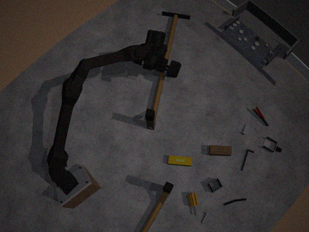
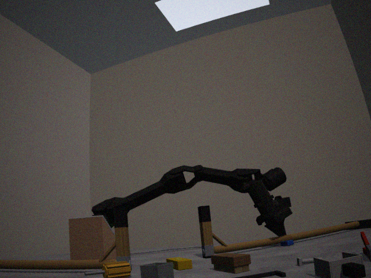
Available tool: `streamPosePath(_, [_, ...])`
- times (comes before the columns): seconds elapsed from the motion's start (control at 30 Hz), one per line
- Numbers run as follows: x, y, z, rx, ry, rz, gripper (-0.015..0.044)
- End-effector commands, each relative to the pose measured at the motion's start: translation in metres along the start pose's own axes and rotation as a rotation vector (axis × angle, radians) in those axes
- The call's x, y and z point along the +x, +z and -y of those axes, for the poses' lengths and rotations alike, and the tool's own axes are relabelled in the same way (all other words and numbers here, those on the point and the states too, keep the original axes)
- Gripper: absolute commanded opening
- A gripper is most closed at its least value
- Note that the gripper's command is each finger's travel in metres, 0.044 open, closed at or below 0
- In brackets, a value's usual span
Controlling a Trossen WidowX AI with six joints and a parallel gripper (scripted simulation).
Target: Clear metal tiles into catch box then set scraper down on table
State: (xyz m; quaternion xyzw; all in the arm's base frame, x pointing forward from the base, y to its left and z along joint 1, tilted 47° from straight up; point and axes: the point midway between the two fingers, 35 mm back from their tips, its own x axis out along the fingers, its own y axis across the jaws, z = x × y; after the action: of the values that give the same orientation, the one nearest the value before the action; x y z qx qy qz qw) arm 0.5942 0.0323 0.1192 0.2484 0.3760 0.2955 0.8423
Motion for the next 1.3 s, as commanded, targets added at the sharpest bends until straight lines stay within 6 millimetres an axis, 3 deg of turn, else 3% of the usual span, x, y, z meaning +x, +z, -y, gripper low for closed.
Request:
streamPosePath(0.0, [-0.017,0.012,0.001,-0.014,0.000,0.014,0.0000])
streamPosePath(0.6, [-0.081,0.039,0.001,-0.040,0.000,0.025,0.0000])
streamPosePath(0.73, [-0.086,0.041,0.001,-0.042,0.001,0.027,0.0000])
streamPosePath(1.27, [-0.117,0.004,-0.018,-0.011,-0.011,-0.129,0.0000])
